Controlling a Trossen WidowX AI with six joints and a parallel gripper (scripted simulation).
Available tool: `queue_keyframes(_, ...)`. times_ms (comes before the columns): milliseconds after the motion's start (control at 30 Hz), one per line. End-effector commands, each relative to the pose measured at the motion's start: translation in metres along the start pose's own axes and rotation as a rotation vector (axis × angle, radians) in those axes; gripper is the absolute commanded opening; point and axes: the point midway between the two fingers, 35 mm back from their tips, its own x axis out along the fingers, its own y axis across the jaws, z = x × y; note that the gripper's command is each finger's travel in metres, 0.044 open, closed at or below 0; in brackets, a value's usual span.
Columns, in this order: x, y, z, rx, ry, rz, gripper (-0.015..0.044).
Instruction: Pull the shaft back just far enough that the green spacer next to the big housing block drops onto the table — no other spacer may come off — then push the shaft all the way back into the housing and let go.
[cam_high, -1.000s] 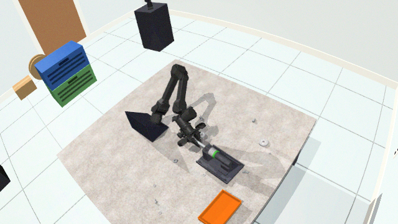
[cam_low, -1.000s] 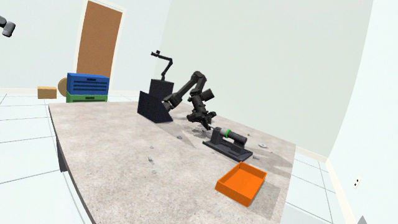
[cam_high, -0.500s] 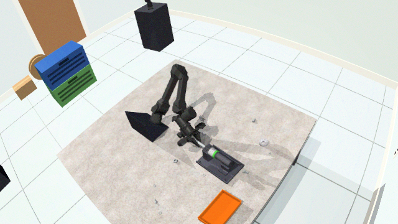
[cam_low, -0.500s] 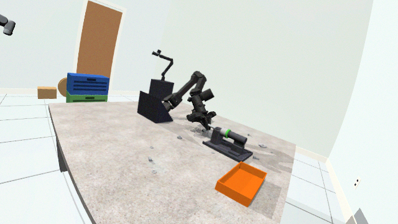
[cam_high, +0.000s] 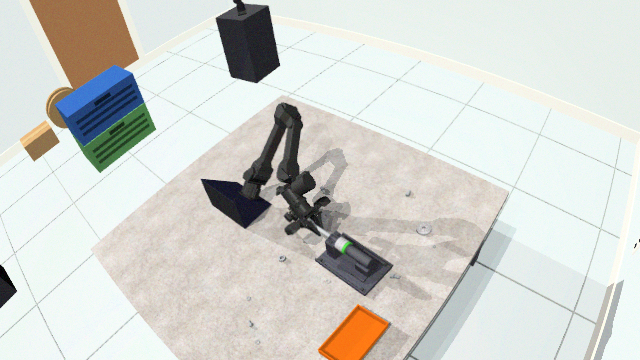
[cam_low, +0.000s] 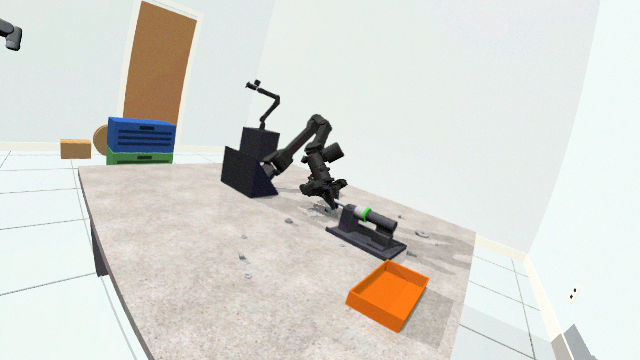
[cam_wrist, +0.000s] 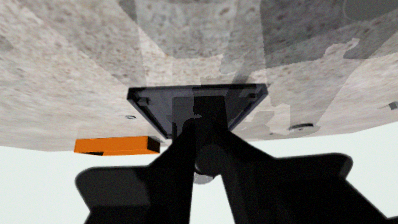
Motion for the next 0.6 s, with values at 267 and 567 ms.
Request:
queue_keyframes(267,-0.0013,0.0005,0.0019,-0.003,-0.001,0.001,0.0000)
queue_keyframes(567,-0.0020,0.0005,0.0026,-0.003,-0.001,0.001,0.0000)
